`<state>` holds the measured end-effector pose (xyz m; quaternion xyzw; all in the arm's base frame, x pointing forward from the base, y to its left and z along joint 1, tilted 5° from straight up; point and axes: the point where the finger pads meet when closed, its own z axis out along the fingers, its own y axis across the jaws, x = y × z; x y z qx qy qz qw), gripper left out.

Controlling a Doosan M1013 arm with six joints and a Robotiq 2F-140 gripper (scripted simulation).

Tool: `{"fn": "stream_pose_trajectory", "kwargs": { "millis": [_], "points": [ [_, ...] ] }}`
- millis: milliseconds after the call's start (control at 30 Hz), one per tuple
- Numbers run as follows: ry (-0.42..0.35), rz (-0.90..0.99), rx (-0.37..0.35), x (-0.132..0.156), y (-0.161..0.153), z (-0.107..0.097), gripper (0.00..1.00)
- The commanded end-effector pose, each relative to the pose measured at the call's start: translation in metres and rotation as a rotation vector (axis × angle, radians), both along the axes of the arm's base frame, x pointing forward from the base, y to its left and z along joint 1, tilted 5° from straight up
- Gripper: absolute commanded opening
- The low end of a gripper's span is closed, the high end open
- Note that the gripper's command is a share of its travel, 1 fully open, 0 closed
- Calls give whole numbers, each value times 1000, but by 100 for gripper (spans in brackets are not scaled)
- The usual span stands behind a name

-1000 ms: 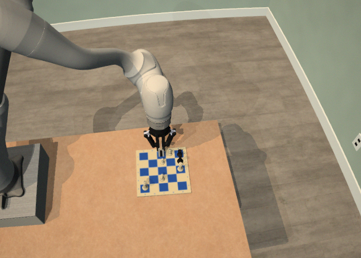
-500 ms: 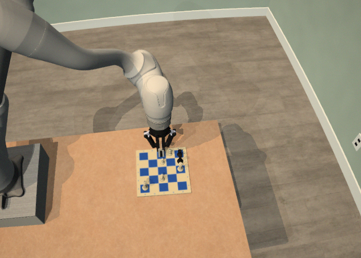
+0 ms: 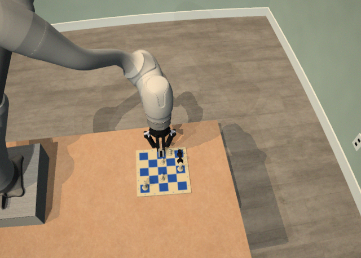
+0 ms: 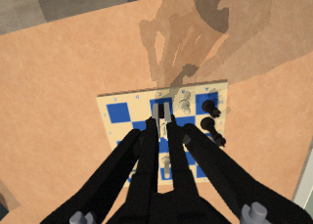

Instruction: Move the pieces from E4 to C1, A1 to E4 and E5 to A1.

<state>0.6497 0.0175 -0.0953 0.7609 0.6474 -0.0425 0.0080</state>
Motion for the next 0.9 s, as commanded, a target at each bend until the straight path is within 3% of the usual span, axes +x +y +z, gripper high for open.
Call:
{"fn": "stream_pose_trajectory", "kwargs": {
  "millis": [0,833,867],
  "points": [
    [0,0,0,0,0,0,0],
    [0,0,0,0,0,0,0],
    [0,0,0,0,0,0,4]
  ]
}}
